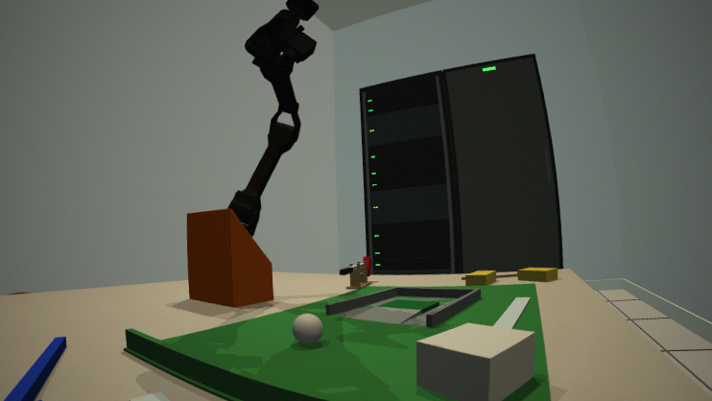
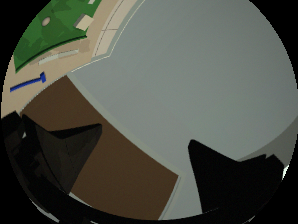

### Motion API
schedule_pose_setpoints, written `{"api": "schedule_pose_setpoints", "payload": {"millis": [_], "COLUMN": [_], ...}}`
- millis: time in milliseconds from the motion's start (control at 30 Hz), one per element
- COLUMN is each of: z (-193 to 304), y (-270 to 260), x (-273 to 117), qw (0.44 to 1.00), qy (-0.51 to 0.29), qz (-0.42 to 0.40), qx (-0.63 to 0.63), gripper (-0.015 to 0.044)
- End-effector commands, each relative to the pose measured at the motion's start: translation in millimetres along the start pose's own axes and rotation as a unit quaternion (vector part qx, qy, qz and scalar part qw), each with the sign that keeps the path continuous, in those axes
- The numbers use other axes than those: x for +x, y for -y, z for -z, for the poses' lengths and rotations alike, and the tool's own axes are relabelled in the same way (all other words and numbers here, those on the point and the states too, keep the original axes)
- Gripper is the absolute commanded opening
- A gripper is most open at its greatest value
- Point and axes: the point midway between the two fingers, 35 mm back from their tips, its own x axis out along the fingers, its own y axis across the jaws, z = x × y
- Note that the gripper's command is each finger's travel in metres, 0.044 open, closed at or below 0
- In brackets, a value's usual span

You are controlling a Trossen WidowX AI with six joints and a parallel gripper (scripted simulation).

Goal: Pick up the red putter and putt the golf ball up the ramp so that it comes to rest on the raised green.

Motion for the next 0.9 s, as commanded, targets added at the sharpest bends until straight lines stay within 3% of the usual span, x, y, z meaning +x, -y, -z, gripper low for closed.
{"api": "schedule_pose_setpoints", "payload": {"millis": [0,200,433,867], "z": [-74.2,-172.1,-278.2,-422.1], "y": [-14.5,-44.5,-88.0,-183.5], "x": [6.7,1.1,-32.8,-167.1], "qw": [0.996,0.977,0.933,0.79], "qy": [0.08,0.185,0.3,0.47], "qz": [-0.042,-0.109,-0.199,-0.392], "qx": [0.008,0.013,0.016,0.007], "gripper": [0.044,0.044,0.044,0.044]}}
